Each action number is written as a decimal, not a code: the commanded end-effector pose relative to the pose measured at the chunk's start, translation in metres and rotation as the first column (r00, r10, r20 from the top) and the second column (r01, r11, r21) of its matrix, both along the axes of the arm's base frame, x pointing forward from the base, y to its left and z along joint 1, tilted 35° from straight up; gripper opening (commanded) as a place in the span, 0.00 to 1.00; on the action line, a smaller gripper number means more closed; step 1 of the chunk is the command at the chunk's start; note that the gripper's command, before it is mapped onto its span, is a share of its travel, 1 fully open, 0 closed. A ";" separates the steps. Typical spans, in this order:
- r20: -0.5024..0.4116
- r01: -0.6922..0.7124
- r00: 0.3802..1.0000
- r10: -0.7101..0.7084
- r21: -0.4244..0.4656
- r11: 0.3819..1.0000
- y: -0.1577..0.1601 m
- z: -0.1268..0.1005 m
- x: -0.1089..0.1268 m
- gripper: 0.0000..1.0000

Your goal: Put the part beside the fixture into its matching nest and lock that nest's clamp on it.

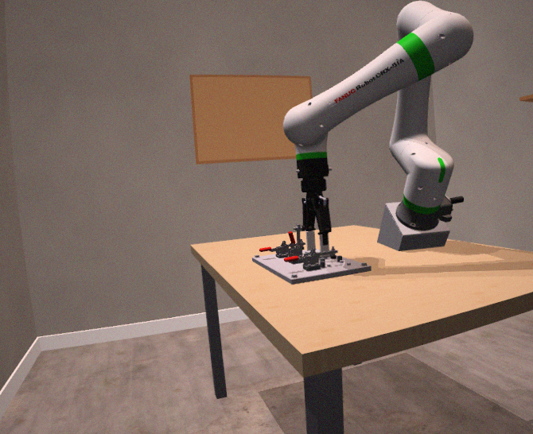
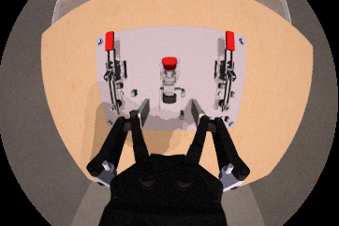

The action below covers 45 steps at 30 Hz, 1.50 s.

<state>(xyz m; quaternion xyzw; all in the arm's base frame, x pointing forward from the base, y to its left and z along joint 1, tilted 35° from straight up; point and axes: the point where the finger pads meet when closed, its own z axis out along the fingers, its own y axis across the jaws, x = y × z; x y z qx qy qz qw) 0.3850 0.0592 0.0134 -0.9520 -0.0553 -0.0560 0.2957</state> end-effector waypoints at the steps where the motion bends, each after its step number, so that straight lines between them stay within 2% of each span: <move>1: 0.000 0.000 1.000 0.000 0.000 1.000 0.000 0.000 0.000 0.58; 14: 0.000 0.000 1.000 0.000 0.000 1.000 -0.001 0.002 0.000 0.58; 34: 0.000 0.000 1.000 0.000 0.000 1.000 -0.031 0.045 -0.004 0.58; 45: 0.000 0.000 1.000 0.000 0.000 1.000 -0.034 0.049 -0.004 0.58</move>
